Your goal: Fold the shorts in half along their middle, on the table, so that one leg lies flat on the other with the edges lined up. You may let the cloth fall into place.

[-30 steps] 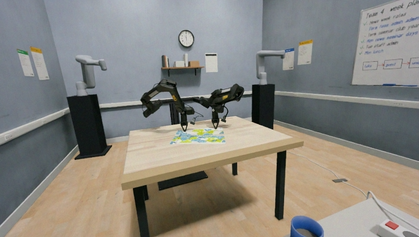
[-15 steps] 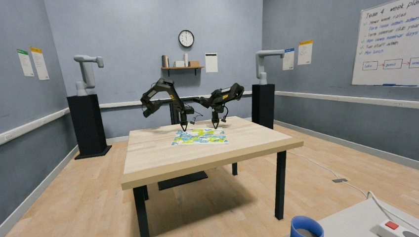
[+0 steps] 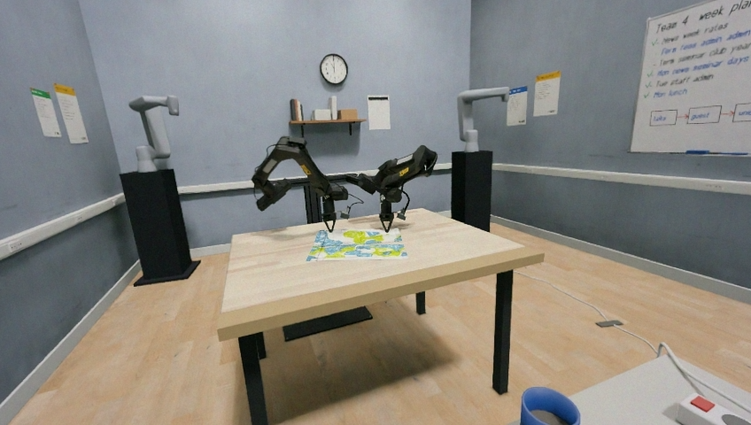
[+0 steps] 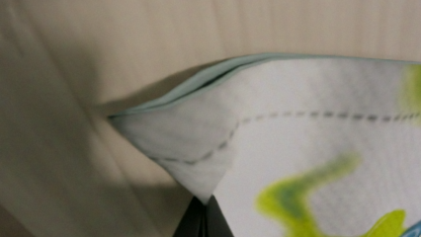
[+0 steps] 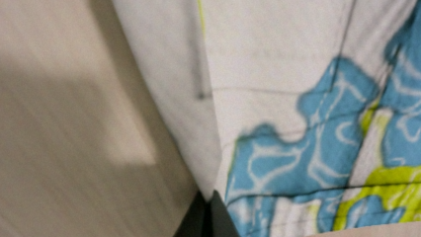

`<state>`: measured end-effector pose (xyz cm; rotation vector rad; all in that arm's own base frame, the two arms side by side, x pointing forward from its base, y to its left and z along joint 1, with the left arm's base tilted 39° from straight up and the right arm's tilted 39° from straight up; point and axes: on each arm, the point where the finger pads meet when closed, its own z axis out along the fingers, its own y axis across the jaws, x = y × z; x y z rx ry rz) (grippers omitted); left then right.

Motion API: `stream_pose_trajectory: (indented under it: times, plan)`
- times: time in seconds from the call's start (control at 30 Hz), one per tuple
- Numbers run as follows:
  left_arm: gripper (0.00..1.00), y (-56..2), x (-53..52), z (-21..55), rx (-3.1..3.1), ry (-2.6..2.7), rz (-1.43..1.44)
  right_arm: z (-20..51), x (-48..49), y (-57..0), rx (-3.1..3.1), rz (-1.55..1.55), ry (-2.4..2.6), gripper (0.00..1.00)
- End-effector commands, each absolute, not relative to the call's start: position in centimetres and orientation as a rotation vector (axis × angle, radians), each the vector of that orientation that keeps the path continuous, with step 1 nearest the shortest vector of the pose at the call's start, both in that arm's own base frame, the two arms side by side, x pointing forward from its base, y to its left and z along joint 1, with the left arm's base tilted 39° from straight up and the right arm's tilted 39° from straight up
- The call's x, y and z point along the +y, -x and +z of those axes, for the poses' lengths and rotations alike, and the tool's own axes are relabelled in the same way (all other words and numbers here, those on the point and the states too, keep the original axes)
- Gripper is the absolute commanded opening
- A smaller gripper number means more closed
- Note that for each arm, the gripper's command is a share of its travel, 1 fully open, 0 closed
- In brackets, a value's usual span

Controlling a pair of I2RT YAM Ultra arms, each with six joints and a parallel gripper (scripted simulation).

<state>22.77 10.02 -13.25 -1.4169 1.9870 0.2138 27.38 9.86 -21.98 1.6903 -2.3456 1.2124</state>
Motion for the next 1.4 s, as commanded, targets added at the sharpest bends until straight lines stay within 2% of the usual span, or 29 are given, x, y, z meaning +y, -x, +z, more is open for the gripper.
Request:
stream_pose_trajectory:
  times: [0.0, 0.23, 0.3, 1.37]
  plan:
    - [0.0, -24.6, 9.6, -12.3, 1.942, 1.403, 0.182, -20.5, 10.7, -27.4, -2.299, 1.274, -1.72, 0.0]
    - [0.0, -23.3, 9.2, -11.8, 1.968, 1.41, 0.222, -20.4, 11.1, -27.5, -2.309, 1.271, -1.723, 0.0]
    - [0.0, -24.9, 9.0, -11.5, 1.941, 1.406, 0.196, -20.4, 11.1, -27.5, -2.309, 1.271, -1.722, 0.0]
    - [0.0, -26.0, 7.1, -8.5, 1.926, 1.407, 0.244, -20.3, 11.0, -27.3, -2.302, 1.271, -1.725, 0.0]
